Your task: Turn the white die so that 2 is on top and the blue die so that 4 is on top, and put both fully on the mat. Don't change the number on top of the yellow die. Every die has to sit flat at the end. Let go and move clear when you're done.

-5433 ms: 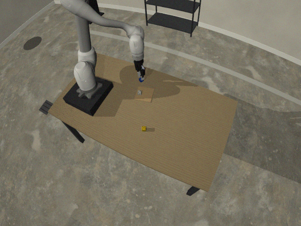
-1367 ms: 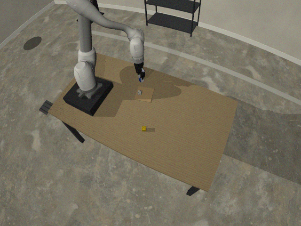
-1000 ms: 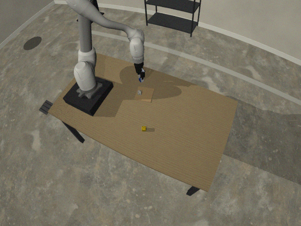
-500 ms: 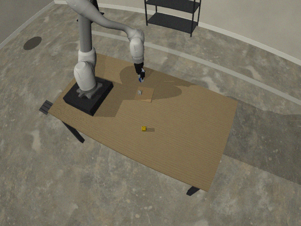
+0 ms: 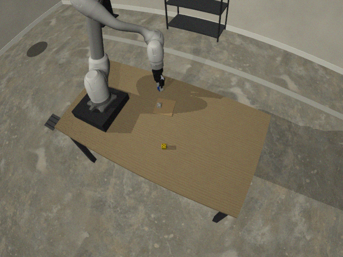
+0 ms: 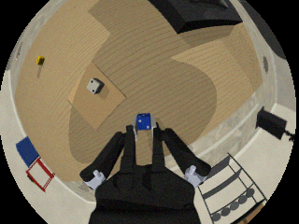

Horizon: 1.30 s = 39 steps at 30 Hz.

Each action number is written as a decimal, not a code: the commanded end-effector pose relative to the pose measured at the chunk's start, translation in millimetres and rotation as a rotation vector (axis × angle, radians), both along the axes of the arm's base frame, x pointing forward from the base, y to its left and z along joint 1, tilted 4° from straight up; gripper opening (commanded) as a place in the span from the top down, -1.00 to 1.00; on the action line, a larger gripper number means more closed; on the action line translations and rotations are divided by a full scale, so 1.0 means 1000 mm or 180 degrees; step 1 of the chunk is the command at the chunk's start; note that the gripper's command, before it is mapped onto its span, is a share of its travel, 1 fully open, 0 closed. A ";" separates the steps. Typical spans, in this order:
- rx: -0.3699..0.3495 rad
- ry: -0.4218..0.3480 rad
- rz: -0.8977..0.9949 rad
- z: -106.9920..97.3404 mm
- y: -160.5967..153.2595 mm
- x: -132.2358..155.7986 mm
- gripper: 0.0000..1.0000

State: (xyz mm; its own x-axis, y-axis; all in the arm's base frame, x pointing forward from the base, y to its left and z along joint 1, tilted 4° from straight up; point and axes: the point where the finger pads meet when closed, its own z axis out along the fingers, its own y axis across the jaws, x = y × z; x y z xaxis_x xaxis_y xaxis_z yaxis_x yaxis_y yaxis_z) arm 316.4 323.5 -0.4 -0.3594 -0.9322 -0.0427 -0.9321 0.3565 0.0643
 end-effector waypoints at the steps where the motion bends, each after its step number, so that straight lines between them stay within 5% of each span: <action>1: 0.0004 -0.0014 -0.0004 0.029 -0.001 0.003 0.51; 12: 0.0004 -0.0014 -0.0004 0.074 -0.004 0.005 0.51; 39: 0.0174 -0.0096 0.0321 0.060 0.004 0.006 0.51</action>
State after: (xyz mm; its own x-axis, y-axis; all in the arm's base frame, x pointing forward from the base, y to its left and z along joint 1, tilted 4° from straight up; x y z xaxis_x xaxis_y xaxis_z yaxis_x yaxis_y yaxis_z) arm 323.2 327.5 59.7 -0.2613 -0.9618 -0.0815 -0.9649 0.2578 0.0502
